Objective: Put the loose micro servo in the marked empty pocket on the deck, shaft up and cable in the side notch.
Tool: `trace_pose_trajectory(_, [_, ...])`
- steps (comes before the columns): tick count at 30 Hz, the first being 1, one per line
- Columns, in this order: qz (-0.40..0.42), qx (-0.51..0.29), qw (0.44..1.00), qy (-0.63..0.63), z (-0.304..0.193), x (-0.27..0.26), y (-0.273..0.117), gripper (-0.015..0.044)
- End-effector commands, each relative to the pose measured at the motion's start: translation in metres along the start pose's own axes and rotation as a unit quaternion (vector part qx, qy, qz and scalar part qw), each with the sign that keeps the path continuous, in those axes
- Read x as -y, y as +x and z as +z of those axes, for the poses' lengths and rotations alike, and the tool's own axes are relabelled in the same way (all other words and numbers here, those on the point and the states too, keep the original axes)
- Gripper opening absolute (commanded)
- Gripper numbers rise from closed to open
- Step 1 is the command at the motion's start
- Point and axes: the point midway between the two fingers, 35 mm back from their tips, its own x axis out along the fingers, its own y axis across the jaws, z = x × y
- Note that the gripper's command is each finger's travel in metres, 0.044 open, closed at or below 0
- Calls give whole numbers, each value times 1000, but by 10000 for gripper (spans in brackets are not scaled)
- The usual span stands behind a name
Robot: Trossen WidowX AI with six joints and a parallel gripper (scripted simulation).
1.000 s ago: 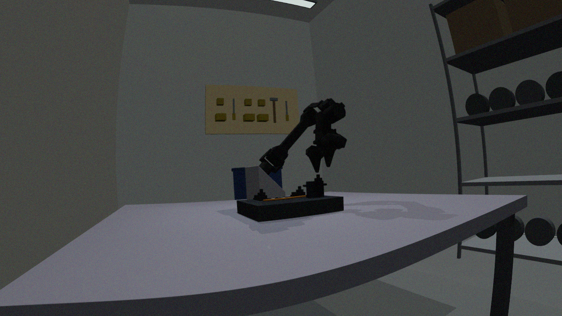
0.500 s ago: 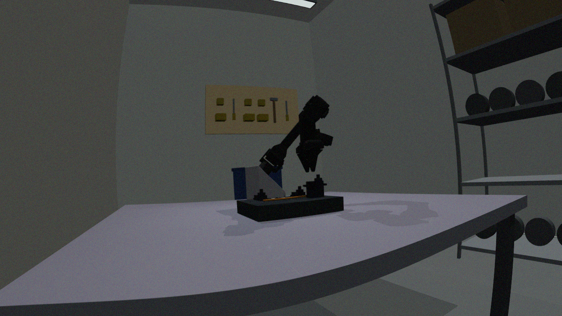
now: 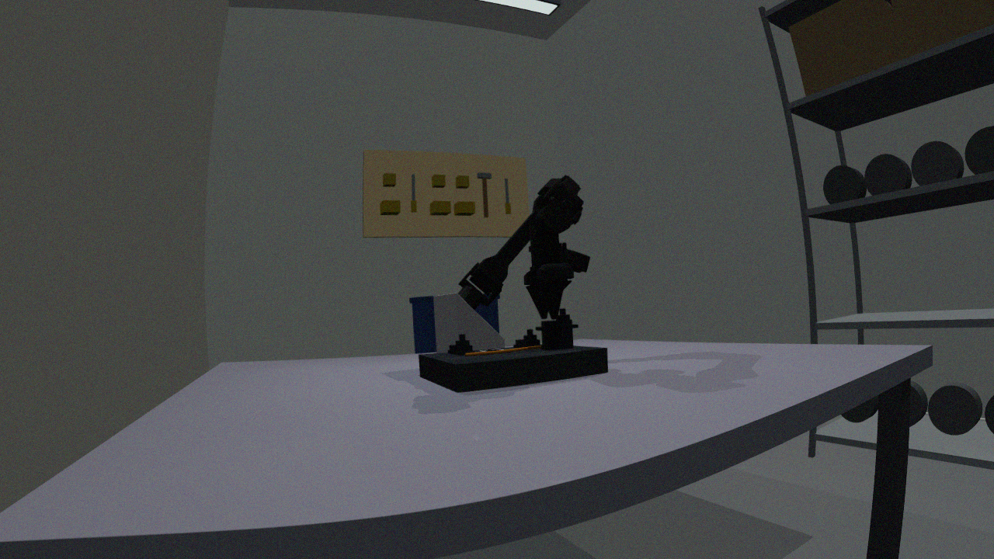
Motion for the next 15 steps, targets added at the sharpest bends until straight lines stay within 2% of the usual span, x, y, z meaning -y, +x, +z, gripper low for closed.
trace_pose_trajectory(1, [2,2,1000,2,0,-1,7,440])
trace_pose_trajectory(7, [2,2,1000,2,0,-1,14,440])
trace_pose_trajectory(15, [2,2,1000,2,0,-1,14,230])
